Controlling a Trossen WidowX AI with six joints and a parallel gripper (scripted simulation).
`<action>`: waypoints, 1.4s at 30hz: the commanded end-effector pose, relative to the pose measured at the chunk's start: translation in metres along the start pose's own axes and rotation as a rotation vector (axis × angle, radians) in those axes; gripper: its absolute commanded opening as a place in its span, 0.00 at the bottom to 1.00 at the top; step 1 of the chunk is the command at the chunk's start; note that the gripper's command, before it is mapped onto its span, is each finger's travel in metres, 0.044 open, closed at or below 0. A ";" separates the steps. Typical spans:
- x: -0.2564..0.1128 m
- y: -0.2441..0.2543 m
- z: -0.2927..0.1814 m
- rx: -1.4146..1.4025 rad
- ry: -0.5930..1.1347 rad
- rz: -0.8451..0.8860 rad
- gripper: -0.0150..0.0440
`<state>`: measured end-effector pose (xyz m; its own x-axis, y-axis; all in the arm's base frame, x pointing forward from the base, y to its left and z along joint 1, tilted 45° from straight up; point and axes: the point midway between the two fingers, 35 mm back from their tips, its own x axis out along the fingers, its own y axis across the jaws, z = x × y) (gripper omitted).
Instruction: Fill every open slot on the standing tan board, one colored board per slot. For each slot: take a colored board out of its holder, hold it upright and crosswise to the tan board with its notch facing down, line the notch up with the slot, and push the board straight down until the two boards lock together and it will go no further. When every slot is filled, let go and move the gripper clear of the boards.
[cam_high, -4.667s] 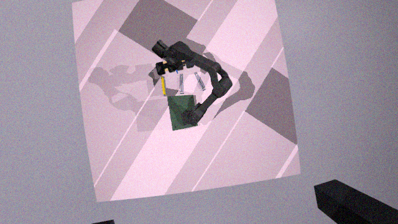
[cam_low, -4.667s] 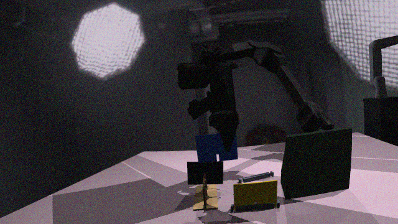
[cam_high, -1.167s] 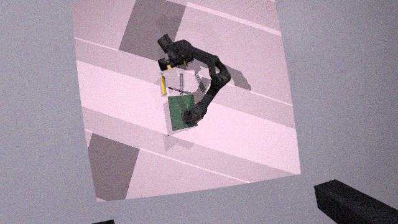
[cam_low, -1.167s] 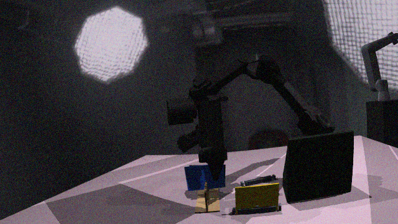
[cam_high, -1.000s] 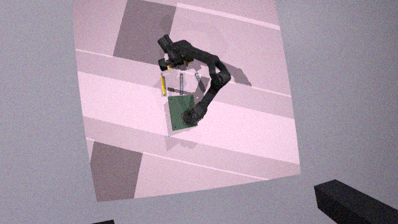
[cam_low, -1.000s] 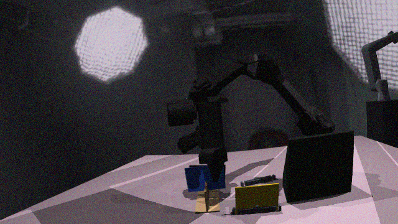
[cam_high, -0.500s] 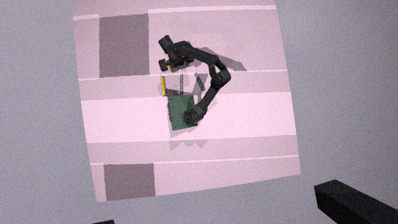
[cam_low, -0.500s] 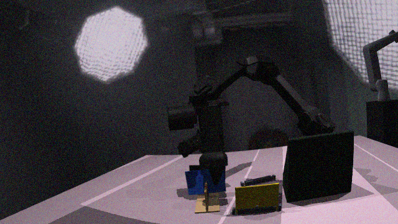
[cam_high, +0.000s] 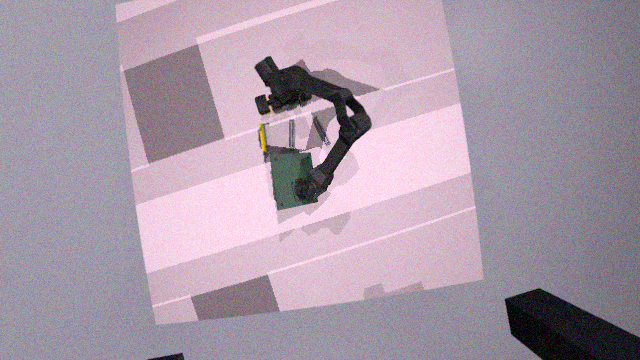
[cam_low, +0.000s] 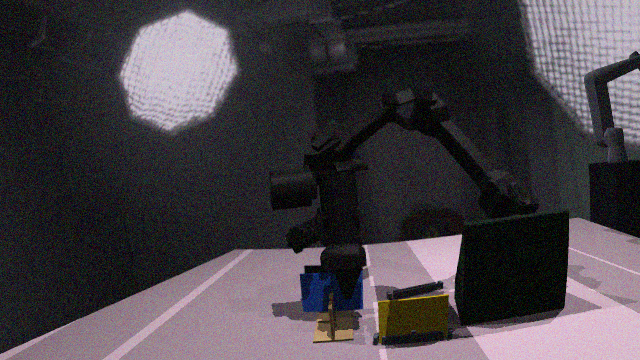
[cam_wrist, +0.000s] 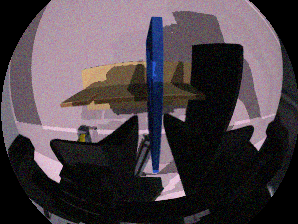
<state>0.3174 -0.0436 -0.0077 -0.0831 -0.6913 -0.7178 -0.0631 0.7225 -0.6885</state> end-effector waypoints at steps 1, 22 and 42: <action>0.000 0.000 0.000 0.001 -0.001 -0.001 0.53; -0.095 0.003 0.008 0.007 -0.059 0.013 0.56; -0.123 0.125 -0.121 0.185 0.004 0.007 0.56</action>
<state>0.2082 0.1329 0.0090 -0.0682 -0.6808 -0.7293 0.0925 0.7235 -0.6841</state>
